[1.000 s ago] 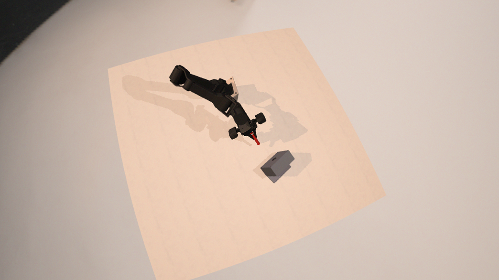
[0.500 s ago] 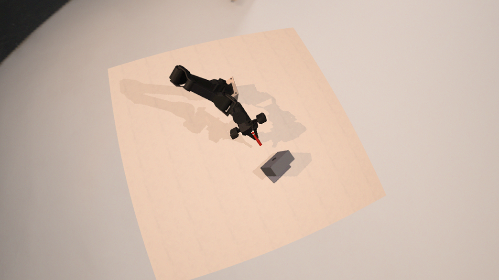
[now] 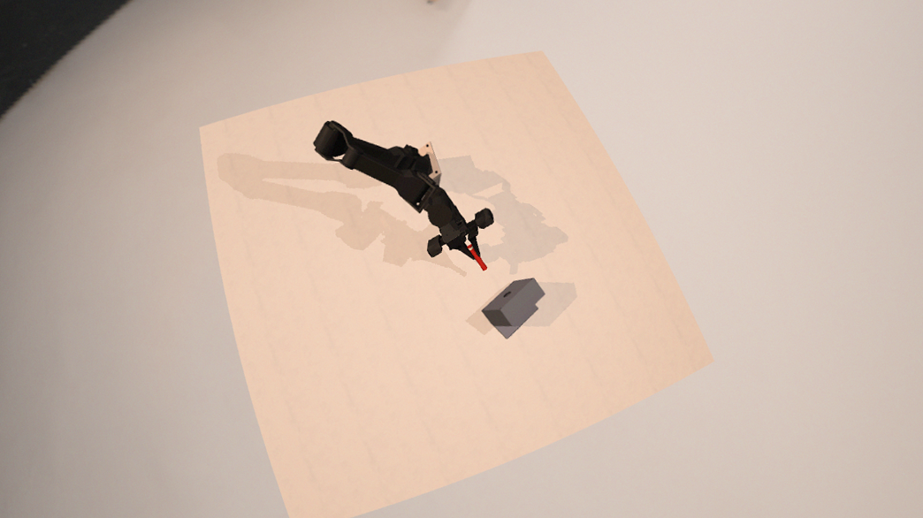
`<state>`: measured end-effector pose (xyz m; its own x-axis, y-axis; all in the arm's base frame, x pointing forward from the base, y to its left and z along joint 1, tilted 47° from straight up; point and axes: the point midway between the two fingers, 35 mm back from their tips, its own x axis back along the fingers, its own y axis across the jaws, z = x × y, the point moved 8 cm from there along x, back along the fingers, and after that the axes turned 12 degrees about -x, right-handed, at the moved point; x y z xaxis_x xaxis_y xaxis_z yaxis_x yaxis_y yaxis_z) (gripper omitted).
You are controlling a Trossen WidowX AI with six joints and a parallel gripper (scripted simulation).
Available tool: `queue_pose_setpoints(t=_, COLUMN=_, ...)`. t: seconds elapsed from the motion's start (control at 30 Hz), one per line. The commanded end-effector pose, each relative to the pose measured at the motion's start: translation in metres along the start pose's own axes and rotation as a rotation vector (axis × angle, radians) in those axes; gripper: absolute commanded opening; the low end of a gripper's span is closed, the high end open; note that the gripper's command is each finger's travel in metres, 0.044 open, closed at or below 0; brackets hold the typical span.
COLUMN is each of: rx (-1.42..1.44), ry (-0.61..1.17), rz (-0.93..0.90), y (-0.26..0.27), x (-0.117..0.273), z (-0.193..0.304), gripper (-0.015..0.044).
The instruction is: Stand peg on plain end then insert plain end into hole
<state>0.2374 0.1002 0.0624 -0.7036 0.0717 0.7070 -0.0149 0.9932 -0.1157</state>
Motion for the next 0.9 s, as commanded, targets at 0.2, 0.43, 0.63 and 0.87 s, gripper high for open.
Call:
queue_pose_setpoints(t=0.2, rx=-0.028, ry=-0.039, rz=-0.033, y=0.001, x=0.0, z=0.003, gripper=0.0)
queue_pose_setpoints(t=0.43, rx=-0.036, ry=-0.05, rz=-0.042, y=0.002, x=-0.004, z=0.001, gripper=0.0)
queue_pose_setpoints(t=0.63, rx=-0.045, ry=-0.064, rz=-0.052, y=0.003, x=-0.008, z=-0.001, gripper=0.0)
queue_pose_setpoints(t=0.87, rx=-0.055, ry=-0.08, rz=-0.064, y=0.005, x=-0.014, z=-0.002, gripper=0.0)
